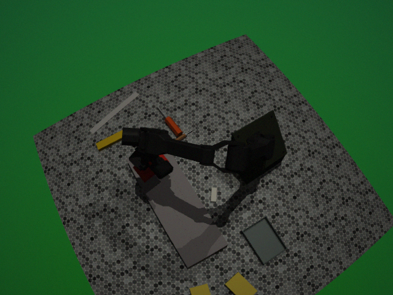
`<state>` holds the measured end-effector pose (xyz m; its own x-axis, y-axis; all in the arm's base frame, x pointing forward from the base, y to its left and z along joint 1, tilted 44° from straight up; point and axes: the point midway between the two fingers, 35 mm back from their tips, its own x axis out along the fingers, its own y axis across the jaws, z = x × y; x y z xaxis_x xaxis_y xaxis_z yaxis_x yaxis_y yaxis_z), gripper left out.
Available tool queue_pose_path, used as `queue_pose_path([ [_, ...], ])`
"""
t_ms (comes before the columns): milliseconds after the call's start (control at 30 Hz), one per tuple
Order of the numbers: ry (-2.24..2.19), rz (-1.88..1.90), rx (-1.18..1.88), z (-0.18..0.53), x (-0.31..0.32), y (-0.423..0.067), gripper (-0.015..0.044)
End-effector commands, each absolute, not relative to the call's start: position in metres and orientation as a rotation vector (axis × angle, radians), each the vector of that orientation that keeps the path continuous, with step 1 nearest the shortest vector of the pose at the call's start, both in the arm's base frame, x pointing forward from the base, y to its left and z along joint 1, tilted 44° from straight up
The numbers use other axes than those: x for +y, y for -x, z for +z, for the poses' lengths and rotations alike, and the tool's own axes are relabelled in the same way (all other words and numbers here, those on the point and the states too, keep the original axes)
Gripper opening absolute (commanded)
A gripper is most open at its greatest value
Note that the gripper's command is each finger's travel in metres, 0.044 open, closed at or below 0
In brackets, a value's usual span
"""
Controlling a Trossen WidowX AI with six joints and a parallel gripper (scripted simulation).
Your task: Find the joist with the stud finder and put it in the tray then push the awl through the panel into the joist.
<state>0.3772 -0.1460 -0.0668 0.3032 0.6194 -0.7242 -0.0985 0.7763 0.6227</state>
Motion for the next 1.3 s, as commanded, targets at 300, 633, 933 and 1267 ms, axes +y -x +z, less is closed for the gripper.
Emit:
queue_pose_path([
  [300, -0.323, 0.629, 1.118, -0.002, -0.075, -0.4, 0.0],
  [633, -0.182, 0.736, 1.058, 0.043, -0.014, -0.401, 0.0],
  [933, -0.065, 0.835, 0.991, 0.081, 0.04, -0.389, 0.0],
  [1267, 0.053, 0.95, 0.902, 0.119, 0.096, -0.363, 0.0],
])
